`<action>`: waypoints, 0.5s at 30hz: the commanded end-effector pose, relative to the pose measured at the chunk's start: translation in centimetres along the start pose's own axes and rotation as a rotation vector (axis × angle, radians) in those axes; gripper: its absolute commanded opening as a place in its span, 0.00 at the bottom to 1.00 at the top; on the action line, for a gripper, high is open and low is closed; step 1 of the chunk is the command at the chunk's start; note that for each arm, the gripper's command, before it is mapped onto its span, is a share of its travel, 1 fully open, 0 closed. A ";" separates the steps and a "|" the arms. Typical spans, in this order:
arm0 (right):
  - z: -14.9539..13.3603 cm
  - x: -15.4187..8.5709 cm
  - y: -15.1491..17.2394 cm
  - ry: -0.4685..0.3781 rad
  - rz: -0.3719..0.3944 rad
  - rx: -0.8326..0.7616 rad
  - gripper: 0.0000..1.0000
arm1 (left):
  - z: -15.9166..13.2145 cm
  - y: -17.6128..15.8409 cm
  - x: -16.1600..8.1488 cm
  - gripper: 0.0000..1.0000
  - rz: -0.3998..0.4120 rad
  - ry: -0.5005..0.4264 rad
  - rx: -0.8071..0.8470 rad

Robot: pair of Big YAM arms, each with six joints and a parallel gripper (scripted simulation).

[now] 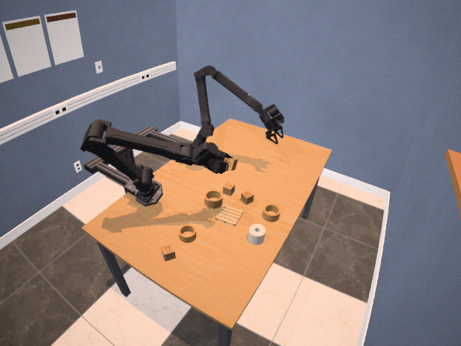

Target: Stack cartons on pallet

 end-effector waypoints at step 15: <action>0.4 0.0 0.8 -0.005 0.146 0.041 0.50 | 1.7 0.8 -0.3 1.00 0.013 -0.028 0.016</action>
Point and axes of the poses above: on each arm, the point where the finger pads meet when closed, its own x axis out along the fingers, its own y axis across the jaws, z = x × y, the point moved 6 cm from there along -x, back along the fingers, and after that the axes turned 7 degrees about x, right-handed, at the moved point
